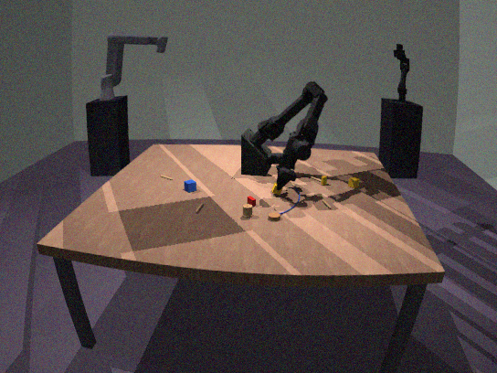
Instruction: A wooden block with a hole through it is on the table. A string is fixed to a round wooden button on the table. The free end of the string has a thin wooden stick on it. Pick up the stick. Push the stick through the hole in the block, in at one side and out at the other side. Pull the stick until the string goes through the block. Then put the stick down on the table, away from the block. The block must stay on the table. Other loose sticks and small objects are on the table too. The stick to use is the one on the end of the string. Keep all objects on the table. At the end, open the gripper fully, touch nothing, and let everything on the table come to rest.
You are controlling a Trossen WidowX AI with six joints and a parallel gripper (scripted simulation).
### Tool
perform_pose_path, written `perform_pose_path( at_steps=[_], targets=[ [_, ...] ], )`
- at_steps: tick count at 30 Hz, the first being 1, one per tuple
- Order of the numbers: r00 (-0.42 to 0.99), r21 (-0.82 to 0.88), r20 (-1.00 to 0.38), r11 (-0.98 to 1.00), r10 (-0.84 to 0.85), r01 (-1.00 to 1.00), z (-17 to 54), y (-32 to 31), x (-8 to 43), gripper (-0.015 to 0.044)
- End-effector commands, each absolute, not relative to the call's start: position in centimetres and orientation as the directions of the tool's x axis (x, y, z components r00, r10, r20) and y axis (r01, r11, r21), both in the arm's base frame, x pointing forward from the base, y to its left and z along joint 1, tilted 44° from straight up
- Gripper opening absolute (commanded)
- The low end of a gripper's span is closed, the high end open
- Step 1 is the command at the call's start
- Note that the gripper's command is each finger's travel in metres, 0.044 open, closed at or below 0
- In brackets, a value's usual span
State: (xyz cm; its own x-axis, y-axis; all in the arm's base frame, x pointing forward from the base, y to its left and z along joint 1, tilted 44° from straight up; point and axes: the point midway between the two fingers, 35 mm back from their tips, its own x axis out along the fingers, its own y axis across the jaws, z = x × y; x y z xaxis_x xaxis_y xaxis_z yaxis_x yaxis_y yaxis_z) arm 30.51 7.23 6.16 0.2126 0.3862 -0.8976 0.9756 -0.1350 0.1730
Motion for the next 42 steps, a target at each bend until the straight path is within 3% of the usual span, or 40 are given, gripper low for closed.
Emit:
perform_pose_path(
  at_steps=[1,8,42],
  targets=[
    [0.224,0.184,-0.899,-0.141,0.376,0.973,6.5,7.2,30.7,0.0],
    [0.22,0.181,-0.909,-0.141,0.354,0.973,6.6,7.4,30.7,0.0],
    [0.153,0.167,-0.983,-0.147,-0.106,0.975,7.2,10.2,31.0,0.0]
  ],
)
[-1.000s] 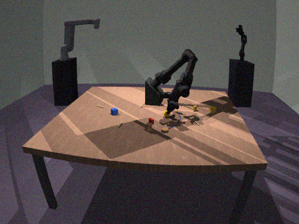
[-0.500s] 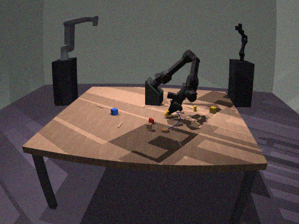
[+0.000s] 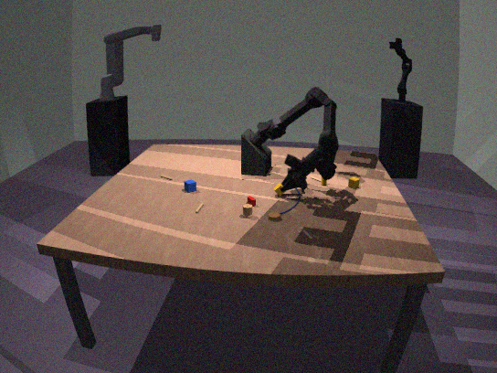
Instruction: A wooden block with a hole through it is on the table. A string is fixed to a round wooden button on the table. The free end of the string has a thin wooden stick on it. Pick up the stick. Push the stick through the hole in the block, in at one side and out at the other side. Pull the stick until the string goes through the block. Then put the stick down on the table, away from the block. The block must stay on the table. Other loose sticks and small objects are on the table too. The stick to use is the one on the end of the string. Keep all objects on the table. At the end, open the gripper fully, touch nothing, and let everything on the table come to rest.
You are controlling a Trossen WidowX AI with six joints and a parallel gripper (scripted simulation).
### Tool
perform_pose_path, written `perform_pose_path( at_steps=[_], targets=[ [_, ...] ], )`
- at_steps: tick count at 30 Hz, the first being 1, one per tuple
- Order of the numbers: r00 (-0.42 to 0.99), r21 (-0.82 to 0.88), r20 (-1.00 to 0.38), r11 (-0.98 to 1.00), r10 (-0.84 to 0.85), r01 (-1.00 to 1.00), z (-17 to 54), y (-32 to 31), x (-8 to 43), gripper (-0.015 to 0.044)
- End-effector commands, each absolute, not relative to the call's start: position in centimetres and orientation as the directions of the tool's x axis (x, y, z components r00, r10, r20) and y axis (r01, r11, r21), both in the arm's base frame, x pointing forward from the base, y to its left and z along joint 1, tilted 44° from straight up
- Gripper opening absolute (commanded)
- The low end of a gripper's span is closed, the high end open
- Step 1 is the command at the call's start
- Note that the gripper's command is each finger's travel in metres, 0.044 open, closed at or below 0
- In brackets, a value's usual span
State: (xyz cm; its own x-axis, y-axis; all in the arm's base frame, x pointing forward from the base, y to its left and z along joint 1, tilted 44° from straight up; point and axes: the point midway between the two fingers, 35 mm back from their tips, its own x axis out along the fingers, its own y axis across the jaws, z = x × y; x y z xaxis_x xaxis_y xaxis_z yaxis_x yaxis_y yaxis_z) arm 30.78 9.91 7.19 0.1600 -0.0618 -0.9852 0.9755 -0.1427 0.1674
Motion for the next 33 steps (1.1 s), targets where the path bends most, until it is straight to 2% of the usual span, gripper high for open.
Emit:
perform_pose_path(
  at_steps=[1,5,6,14,15,22,33],
  targets=[
    [0.151,0.168,-0.981,-0.147,-0.12,0.975,7.2,10.3,31.0,0.0],
    [0.146,0.173,-0.973,-0.145,-0.176,0.974,7.4,10.6,31.0,0.0],
    [0.15,0.168,-0.98,-0.142,-0.132,0.975,7.3,10.3,30.8,0.0026],
    [0.149,0.168,-0.98,-0.142,-0.132,0.976,7.4,10.3,30.8,0.0236],
    [0.148,0.166,-0.98,-0.14,-0.131,0.976,7.8,10.3,30.7,0.0245],
    [0.151,0.17,-0.979,-0.145,-0.134,0.975,13.6,9.7,29.7,0.0245],
    [0.152,0.171,-0.979,-0.146,-0.135,0.974,13.7,9.6,29.7,0.0245]
  ],
)
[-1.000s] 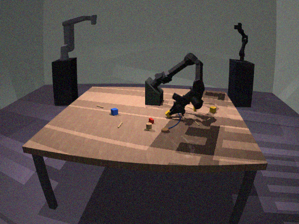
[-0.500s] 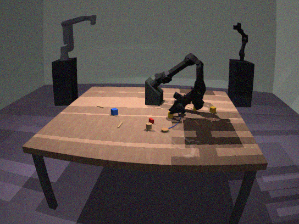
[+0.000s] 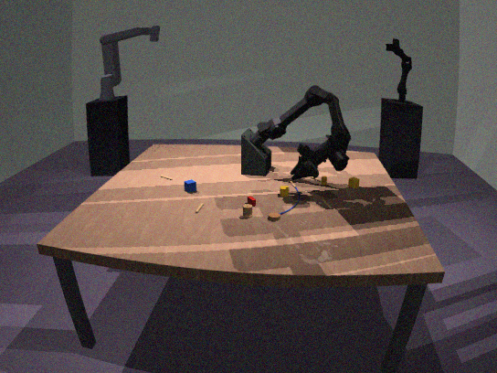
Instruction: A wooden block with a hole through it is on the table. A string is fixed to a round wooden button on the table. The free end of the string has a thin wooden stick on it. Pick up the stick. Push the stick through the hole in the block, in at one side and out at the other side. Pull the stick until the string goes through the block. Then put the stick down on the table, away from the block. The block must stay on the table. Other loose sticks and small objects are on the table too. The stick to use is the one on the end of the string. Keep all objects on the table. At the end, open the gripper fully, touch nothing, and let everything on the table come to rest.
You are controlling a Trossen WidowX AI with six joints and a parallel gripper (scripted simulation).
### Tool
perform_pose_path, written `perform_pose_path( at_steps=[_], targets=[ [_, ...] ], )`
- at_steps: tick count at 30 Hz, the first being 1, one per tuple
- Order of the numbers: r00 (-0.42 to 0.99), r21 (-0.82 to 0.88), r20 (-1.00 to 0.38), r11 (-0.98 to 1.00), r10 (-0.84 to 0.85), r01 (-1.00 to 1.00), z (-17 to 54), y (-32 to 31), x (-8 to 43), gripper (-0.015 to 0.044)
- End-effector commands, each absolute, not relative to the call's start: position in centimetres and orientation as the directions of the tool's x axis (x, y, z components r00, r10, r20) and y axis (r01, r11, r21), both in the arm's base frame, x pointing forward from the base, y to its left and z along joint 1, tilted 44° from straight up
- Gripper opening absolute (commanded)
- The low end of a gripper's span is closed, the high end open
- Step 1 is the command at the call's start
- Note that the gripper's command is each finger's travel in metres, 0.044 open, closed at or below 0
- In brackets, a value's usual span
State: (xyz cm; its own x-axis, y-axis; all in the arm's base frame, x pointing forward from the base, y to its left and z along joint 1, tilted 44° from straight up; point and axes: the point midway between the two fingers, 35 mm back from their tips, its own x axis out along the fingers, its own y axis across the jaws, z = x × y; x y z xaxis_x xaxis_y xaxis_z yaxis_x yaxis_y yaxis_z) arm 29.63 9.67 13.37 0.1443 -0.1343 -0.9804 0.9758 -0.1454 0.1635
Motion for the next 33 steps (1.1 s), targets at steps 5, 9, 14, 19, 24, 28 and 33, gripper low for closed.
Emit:
perform_pose_path(
  at_steps=[5,9,14,19,24,28,33],
  targets=[
    [0.152,0.171,-0.979,-0.146,-0.135,0.974,13.7,9.6,29.7,0.0245],
    [0.127,0.122,-0.988,0.061,-0.084,0.991,12.9,9.5,29.6,0.035],
    [0.099,0.097,-0.995,0.466,0.021,0.879,11.8,9.1,29.6,0.044],
    [0.084,0.153,-0.988,0.785,0.128,0.601,10.9,8.7,29.6,0.044],
    [0.082,0.248,-0.968,0.946,0.236,0.207,10.2,8.3,29.6,0.044],
    [0.088,0.302,-0.95,0.953,0.301,0.007,9.9,8.1,29.7,0.044],
    [0.097,0.327,-0.928,0.913,0.359,-0.243,9.7,7.9,29.7,0.044]
  ],
)
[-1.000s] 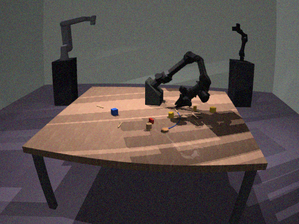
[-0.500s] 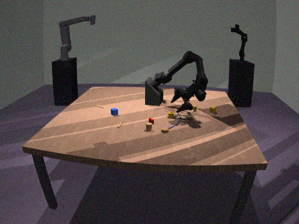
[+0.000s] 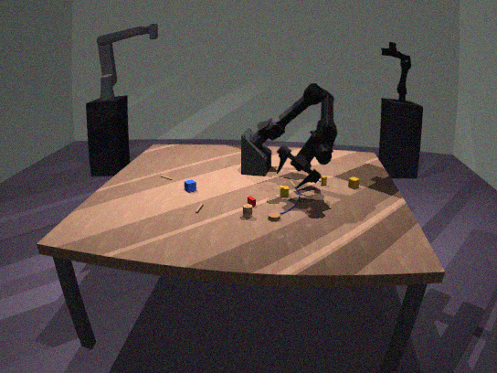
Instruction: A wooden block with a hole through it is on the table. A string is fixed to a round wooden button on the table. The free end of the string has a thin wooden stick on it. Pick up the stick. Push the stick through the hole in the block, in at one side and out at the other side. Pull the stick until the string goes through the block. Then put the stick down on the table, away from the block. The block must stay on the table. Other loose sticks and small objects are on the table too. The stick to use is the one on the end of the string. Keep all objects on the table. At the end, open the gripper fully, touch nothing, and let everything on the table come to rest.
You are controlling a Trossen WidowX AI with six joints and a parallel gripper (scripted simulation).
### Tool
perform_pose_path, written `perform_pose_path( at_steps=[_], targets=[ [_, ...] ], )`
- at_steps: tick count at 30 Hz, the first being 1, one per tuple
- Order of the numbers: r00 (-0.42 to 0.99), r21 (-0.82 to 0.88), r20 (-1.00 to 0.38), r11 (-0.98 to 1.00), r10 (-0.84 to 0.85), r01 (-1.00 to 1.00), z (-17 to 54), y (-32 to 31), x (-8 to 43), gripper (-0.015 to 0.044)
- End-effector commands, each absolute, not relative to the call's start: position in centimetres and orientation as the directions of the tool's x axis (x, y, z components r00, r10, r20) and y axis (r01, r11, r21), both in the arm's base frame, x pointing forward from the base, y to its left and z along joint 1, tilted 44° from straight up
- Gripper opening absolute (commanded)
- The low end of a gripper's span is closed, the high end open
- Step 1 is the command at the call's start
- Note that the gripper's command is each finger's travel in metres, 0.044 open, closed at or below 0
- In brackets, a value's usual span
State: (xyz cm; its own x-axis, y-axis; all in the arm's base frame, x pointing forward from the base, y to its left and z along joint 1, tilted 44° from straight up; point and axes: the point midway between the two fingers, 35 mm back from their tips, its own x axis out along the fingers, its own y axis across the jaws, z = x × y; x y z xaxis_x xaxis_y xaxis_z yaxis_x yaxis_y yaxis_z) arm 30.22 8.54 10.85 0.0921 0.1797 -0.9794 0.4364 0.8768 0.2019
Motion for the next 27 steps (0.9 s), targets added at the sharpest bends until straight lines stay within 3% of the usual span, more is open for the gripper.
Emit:
perform_pose_path(
  at_steps=[1,15,27],
  targets=[
    [0.1,0.328,-0.924,0.898,0.37,-0.292,9.6,7.8,29.7,0.044],
    [0.151,0.172,-0.835,0.513,0.529,-0.841,9.4,7.0,29.8,0.044],
    [0.208,-0.214,-0.747,0.068,0.632,-0.974,9.5,6.2,29.8,0.044]
  ],
)
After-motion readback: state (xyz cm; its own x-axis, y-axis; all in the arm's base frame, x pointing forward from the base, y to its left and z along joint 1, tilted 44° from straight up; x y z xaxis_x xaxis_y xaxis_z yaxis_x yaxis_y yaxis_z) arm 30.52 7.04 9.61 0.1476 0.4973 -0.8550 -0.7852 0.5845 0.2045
